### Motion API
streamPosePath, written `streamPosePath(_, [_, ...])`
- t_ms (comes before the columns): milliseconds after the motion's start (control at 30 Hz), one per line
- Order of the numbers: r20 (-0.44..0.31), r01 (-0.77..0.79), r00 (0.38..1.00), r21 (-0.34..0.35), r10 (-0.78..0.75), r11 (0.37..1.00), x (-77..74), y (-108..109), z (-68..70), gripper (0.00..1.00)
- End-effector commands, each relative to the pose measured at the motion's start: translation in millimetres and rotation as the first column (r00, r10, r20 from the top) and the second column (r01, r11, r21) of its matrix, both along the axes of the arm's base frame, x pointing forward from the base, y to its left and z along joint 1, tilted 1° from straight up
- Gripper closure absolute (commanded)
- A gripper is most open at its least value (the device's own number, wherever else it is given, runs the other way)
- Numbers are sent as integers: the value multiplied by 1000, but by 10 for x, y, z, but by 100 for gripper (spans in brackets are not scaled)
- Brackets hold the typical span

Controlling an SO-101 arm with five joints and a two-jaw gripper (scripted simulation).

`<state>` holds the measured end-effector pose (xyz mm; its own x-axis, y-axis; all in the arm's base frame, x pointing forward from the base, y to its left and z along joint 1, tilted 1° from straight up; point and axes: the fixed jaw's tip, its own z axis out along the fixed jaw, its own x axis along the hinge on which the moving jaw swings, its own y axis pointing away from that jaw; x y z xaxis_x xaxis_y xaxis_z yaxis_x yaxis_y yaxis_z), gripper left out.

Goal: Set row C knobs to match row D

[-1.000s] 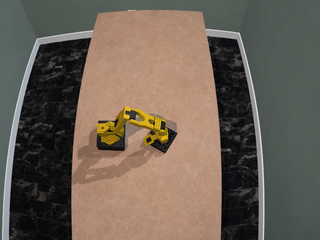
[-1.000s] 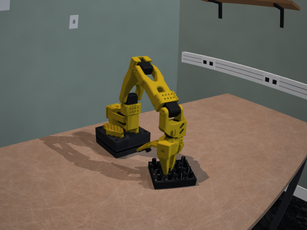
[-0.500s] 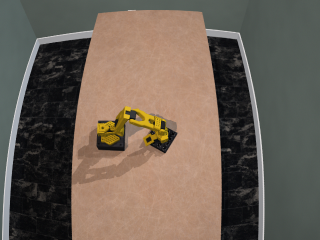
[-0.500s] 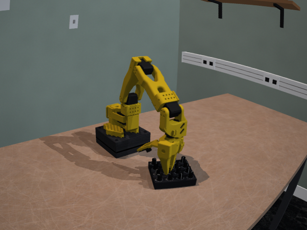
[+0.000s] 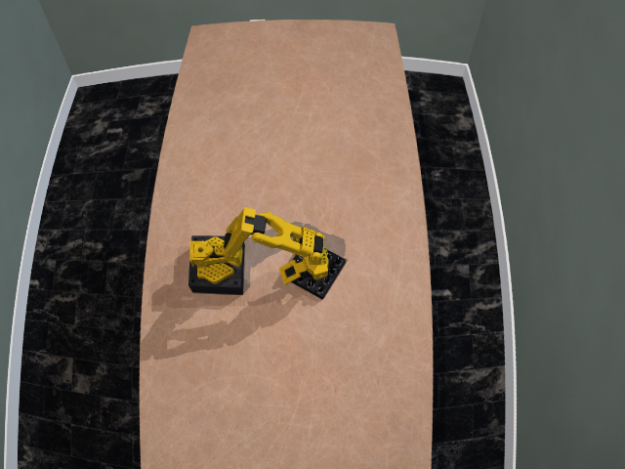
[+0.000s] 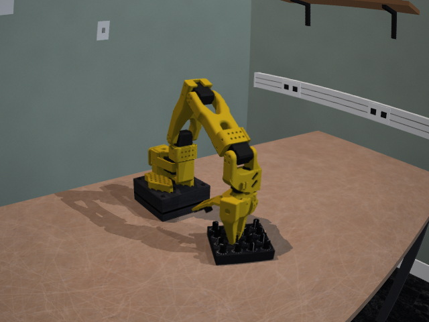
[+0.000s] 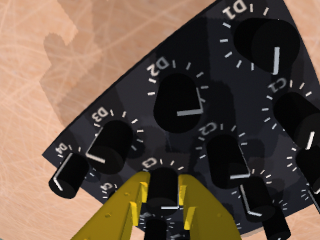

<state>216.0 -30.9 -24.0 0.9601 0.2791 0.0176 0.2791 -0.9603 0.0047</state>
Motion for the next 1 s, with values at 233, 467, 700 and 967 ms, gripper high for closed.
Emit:
streamPosePath(233, [-10, 191, 982, 0, -191, 982, -42, -6, -1, 99])
streamPosePath(467, [-10, 276, 961, 1, -276, 961, -47, -6, -1, 99])
streamPosePath(700, [-10, 391, 920, 2, -391, 920, -54, -6, -1, 99])
streamPosePath(967, [-11, 485, 874, 3, -485, 875, -60, -5, -1, 99])
